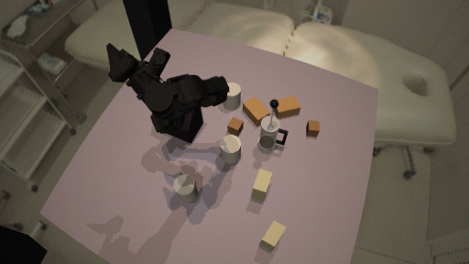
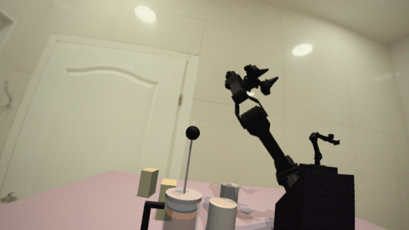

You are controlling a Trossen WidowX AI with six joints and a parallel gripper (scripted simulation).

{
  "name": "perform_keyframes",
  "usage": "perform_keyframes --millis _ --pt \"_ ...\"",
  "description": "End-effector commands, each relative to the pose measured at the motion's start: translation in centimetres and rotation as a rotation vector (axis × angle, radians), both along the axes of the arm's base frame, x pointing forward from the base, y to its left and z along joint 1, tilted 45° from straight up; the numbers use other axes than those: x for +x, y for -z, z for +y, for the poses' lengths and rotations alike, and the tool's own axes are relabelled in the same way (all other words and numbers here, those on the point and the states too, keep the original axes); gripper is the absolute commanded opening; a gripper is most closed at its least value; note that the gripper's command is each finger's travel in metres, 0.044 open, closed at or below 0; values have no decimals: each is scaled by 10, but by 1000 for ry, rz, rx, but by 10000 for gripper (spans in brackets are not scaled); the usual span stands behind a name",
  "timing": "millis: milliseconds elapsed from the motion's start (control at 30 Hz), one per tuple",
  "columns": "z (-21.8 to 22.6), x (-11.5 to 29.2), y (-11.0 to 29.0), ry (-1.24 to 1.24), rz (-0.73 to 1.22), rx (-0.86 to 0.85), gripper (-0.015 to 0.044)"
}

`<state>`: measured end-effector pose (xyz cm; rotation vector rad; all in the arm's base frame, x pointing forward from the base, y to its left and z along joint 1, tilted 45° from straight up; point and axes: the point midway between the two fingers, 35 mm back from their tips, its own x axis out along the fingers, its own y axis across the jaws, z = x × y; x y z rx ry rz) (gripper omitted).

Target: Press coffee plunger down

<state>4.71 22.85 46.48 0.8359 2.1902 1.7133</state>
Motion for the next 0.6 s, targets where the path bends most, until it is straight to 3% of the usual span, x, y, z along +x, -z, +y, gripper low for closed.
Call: perform_keyframes --millis 0,233,567 --pt "-1 -1 -1 -5 1 2 426" --pt "-12 -20 -11 -103 38 12 440" --pt "-60 -85 -30 -390 9 171 440"
